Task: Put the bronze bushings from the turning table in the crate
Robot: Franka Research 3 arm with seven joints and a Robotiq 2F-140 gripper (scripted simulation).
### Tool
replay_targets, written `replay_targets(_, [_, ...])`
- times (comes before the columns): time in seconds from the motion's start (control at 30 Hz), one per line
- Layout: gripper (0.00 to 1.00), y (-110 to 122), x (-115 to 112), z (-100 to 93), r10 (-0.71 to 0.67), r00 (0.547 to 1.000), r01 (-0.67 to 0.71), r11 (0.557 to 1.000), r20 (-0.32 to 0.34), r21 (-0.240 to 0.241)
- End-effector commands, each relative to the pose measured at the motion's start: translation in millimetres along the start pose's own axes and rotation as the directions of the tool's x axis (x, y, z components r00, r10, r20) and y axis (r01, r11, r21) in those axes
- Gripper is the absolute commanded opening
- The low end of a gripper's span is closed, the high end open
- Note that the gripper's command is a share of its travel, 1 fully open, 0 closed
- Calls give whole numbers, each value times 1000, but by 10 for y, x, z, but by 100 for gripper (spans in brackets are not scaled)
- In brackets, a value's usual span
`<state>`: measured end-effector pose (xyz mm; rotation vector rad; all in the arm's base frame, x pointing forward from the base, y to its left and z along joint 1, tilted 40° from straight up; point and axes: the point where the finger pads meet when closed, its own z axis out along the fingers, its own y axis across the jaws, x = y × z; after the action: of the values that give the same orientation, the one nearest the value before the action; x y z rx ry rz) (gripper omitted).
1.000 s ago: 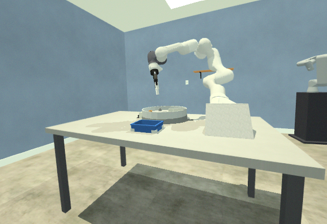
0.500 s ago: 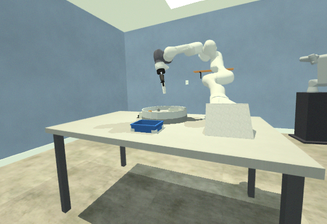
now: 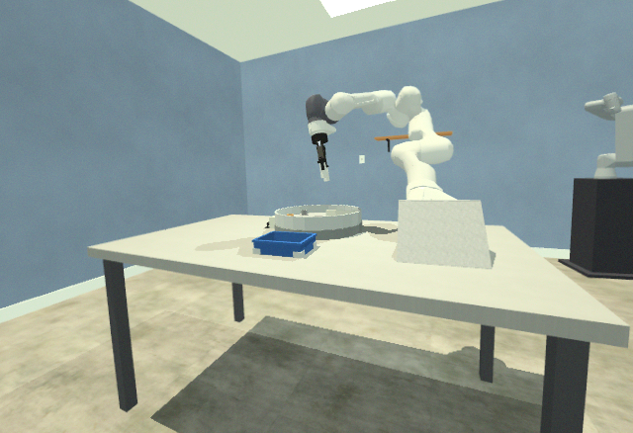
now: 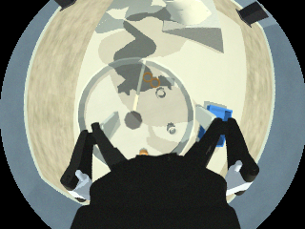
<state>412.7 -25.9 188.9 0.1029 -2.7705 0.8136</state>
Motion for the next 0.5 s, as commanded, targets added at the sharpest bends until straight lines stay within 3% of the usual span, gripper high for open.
replay_targets(0.0, [100, -66, 100, 45, 157, 987, -159, 987, 38, 37])
replay_targets(0.47, [100, -28, 423, 253, 246, 963, -255, 964, 109, 78])
